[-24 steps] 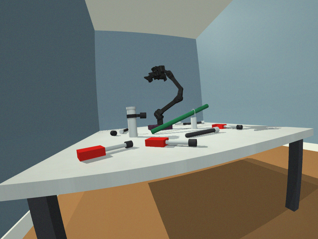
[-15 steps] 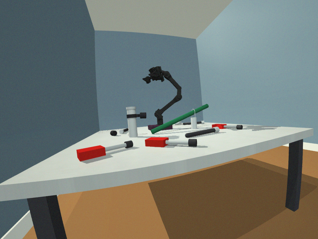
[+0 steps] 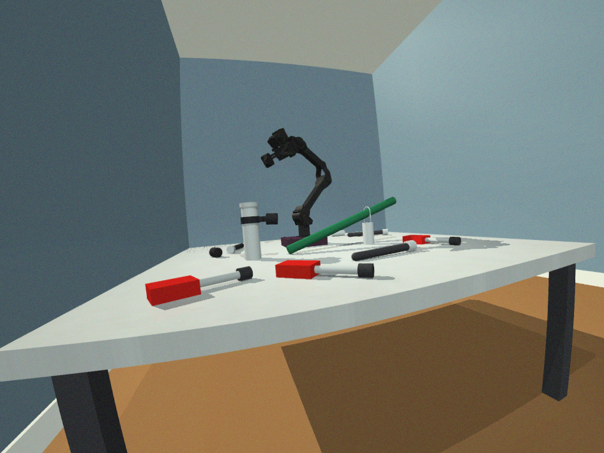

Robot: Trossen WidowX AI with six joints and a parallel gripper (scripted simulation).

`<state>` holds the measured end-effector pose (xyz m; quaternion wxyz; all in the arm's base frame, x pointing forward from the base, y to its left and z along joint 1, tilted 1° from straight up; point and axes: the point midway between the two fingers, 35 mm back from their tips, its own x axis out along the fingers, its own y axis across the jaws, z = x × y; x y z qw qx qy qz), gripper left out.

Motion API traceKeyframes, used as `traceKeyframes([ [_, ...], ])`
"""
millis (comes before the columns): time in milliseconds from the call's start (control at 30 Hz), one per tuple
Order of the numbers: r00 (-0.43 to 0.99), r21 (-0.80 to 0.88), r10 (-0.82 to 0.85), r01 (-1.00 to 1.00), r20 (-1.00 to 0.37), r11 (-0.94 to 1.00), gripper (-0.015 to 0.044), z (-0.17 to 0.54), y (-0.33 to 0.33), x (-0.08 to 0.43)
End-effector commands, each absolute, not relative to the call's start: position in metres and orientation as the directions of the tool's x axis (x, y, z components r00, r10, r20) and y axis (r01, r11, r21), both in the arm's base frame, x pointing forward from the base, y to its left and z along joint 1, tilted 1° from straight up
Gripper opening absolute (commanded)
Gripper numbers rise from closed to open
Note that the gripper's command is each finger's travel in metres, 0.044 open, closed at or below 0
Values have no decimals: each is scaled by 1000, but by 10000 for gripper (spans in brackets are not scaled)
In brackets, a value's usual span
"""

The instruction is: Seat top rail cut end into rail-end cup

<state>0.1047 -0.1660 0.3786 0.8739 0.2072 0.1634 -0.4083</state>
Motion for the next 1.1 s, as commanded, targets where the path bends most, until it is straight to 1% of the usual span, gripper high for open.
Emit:
traceKeyframes([
  [0, 648, 225, -514, 718, -562, 659, 440, 347, -170, 137],
  [233, 636, 167, -323, 586, -700, 793, 440, 302, -150, 190],
  [533, 518, 36, -154, 337, -841, 941, 440, 243, -90, 246],
  [633, 493, 9, -139, 286, -859, 958, 440, 234, -78, 253],
  [767, 493, 2, -140, 277, -859, 961, 440, 234, -79, 253],
  [833, 491, -32, -143, 228, -860, 973, 440, 233, -84, 255],
  [967, 484, -164, -155, 23, -861, 986, 440, 230, -108, 260],
  [1067, 480, -273, -165, -165, -862, 948, 440, 227, -130, 263],
])
